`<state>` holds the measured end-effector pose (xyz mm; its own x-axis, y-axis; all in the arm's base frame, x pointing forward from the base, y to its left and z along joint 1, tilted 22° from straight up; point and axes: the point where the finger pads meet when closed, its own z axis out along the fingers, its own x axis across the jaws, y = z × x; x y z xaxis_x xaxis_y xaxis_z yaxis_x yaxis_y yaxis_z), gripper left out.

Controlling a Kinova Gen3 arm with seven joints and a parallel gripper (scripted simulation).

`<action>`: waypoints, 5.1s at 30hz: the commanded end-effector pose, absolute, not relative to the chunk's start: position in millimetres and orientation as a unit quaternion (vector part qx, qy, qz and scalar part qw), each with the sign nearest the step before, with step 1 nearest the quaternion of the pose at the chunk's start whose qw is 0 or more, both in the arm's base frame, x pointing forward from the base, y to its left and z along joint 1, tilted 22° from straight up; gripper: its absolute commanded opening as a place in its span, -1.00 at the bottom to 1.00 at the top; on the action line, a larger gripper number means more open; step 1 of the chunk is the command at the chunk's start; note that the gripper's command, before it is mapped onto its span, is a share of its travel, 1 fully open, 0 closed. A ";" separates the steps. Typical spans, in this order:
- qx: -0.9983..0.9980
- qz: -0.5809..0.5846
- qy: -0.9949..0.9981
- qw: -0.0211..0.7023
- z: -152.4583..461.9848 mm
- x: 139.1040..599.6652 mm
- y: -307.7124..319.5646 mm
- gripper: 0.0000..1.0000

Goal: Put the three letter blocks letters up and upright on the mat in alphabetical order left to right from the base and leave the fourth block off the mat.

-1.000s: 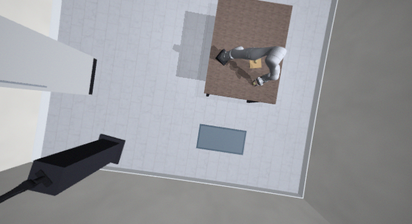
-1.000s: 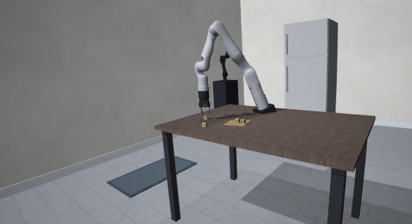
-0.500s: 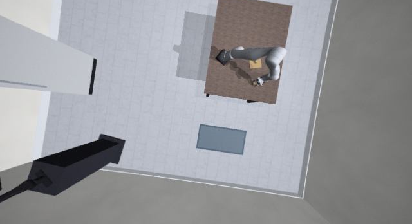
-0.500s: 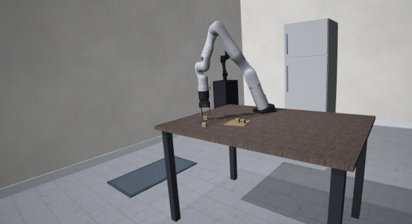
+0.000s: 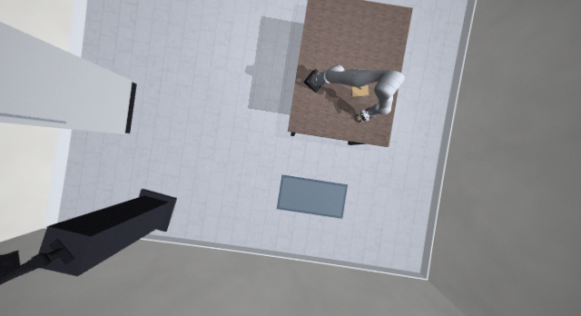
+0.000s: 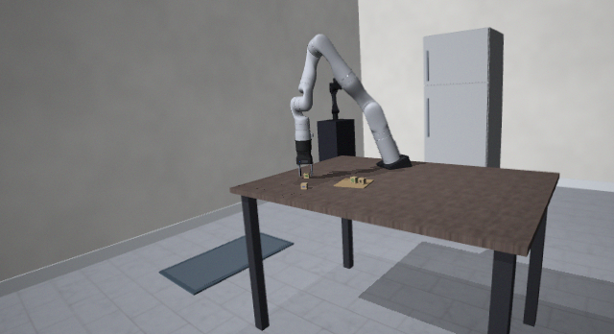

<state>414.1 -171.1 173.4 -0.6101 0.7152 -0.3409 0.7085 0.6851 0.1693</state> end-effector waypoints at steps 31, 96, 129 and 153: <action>0.395 0.011 0.898 0.193 163.3 418.1 -169.1 1.00; 0.395 0.011 0.898 0.193 163.4 418.1 -169.1 -0.01; 0.395 0.011 0.899 0.190 255.1 381.4 -155.0 -0.01; 0.403 0.013 0.895 0.191 254.9 382.0 -153.1 -0.01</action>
